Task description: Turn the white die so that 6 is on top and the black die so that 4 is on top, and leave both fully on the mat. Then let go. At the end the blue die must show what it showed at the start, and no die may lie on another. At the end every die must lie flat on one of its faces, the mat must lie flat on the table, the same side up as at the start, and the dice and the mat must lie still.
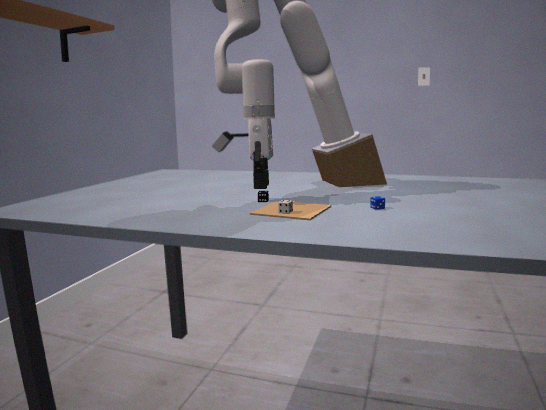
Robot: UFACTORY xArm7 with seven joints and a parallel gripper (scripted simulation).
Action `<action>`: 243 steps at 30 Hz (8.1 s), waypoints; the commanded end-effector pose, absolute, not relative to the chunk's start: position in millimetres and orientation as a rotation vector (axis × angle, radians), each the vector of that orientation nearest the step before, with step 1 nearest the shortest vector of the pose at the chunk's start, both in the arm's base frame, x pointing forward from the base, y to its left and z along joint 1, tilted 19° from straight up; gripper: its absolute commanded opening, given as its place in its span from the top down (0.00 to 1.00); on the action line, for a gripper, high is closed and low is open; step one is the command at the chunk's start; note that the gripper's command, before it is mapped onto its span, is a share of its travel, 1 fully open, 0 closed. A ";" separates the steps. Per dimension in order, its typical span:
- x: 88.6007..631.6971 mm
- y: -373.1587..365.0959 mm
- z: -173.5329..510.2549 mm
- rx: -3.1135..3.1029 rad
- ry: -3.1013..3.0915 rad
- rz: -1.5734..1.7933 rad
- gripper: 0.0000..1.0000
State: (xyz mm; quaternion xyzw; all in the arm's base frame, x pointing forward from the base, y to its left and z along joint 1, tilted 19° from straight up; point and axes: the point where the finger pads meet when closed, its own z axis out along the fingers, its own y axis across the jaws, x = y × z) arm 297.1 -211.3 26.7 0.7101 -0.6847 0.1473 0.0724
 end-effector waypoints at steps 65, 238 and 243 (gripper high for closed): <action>299.2 -213.2 23.1 2.132 -2.055 0.455 0.58; 297.0 -207.3 39.9 2.132 -2.054 0.453 0.79; 296.2 -205.3 46.9 2.131 -2.054 0.455 0.79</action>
